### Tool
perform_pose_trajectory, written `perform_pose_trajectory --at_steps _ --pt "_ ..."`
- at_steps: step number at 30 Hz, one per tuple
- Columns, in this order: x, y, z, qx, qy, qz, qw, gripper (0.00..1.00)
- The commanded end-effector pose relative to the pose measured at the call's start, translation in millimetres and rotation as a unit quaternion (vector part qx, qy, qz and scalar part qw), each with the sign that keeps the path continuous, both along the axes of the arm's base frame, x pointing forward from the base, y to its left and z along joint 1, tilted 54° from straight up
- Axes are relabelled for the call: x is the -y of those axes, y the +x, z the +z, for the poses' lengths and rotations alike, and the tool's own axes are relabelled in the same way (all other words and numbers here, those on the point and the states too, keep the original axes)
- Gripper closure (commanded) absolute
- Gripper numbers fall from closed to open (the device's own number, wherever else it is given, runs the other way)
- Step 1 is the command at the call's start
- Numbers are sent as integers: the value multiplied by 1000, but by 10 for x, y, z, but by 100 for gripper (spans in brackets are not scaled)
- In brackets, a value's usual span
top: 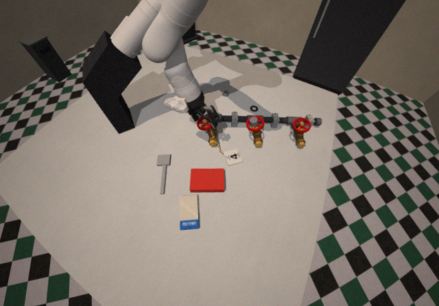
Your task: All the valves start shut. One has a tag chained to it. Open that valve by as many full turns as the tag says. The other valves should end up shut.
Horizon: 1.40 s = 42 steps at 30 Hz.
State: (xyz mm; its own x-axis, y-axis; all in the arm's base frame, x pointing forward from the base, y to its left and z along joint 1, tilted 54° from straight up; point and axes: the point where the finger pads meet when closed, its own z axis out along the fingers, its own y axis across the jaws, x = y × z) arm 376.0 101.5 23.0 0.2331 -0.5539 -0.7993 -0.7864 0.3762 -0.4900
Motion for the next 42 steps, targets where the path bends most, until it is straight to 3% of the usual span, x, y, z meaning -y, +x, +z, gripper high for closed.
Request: perform_pose_trajectory --at_steps 1,28,42 --pt "-14 2 28 4 0 1 1000 0" --pt "-14 2 28 -30 27 -15 999 0" --pt "-12 5 27 -116 93 -55 987 0"
